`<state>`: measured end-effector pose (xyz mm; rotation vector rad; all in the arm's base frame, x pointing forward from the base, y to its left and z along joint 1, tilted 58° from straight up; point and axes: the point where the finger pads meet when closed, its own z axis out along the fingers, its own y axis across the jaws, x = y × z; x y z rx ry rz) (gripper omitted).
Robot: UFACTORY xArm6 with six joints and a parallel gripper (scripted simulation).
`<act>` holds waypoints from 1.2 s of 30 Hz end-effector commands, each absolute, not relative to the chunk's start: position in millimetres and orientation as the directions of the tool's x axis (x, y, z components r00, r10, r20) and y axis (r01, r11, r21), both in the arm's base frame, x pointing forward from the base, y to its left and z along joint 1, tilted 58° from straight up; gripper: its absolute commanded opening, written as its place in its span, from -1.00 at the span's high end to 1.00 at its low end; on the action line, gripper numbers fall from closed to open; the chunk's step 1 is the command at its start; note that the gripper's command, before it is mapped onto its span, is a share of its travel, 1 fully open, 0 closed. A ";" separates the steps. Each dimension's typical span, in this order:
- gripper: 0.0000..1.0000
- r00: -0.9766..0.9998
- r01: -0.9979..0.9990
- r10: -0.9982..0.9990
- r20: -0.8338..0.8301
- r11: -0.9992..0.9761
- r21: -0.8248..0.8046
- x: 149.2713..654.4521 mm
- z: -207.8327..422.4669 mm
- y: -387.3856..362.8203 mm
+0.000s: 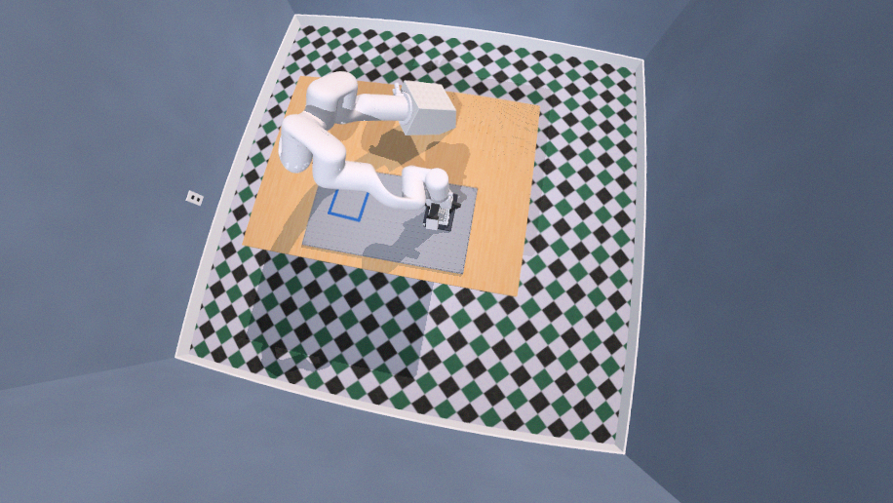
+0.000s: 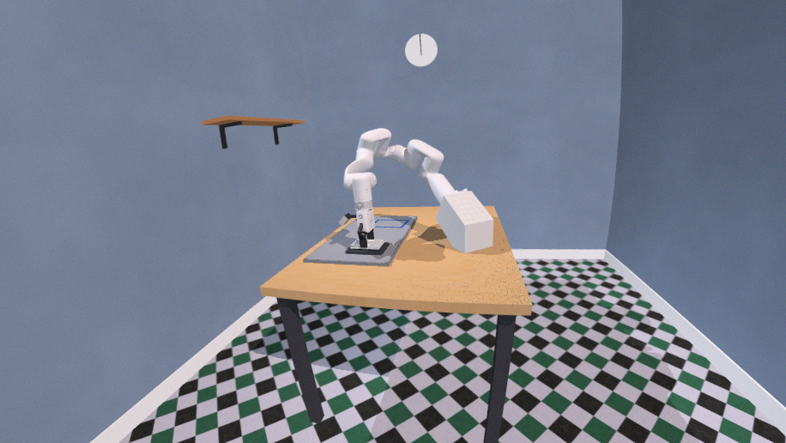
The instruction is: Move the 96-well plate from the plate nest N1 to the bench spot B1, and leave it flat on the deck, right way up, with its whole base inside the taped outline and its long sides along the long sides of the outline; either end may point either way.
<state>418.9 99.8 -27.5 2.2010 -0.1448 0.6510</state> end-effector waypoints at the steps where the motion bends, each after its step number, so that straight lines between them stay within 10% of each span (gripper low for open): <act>1: 1.00 0.859 -0.311 0.111 0.500 -0.661 0.682 418.5 -25.8 102.8; 36: 1.00 0.859 -0.311 0.111 0.500 -0.661 0.682 408.9 -13.2 120.5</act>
